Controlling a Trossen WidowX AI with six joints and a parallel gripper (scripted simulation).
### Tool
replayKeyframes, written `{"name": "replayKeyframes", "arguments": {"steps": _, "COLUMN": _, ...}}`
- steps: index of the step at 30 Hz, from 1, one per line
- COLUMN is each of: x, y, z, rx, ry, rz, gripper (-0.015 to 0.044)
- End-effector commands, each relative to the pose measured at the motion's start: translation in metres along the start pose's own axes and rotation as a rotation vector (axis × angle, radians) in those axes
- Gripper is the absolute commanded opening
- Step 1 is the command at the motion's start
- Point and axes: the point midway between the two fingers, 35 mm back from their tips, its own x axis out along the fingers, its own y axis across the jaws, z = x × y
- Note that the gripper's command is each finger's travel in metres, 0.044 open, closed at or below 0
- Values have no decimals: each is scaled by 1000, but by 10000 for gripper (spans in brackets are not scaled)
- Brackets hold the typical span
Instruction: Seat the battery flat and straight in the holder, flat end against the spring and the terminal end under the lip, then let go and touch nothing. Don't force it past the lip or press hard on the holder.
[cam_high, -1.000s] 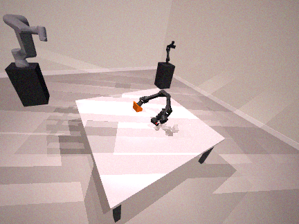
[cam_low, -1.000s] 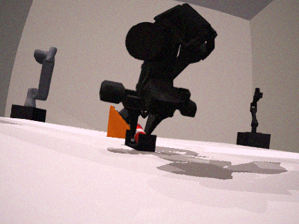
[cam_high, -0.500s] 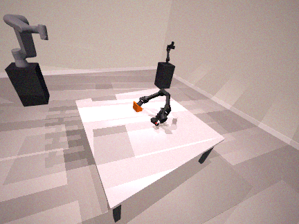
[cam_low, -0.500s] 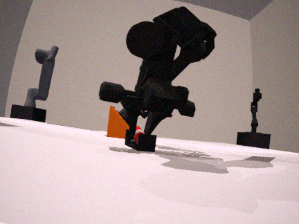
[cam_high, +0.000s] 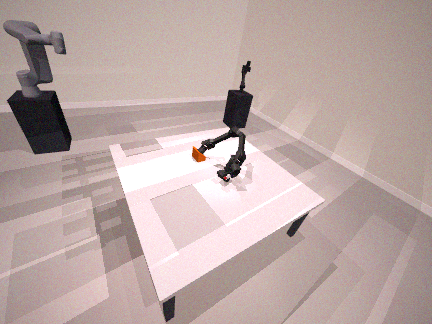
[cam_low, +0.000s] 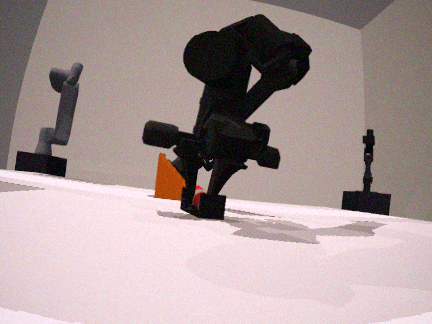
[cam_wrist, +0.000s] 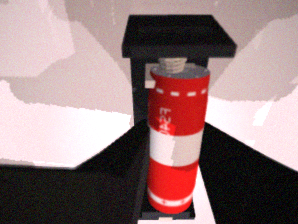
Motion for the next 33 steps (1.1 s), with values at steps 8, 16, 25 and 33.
{"name": "replayKeyframes", "arguments": {"steps": 8, "x": 1, "y": -1, "z": 7, "rx": -11, "ry": -75, "rz": -5, "gripper": 80}}
{"name": "replayKeyframes", "arguments": {"steps": 16, "x": 2, "y": 0, "z": 5, "rx": -11, "ry": -111, "rz": -6, "gripper": 80}}
{"name": "replayKeyframes", "arguments": {"steps": 25, "x": 3, "y": 1, "z": 4, "rx": -13, "ry": -151, "rz": -8, "gripper": 80}}
{"name": "replayKeyframes", "arguments": {"steps": 33, "x": 3, "y": 2, "z": 3, "rx": -14, "ry": -187, "rz": -10, "gripper": 80}}
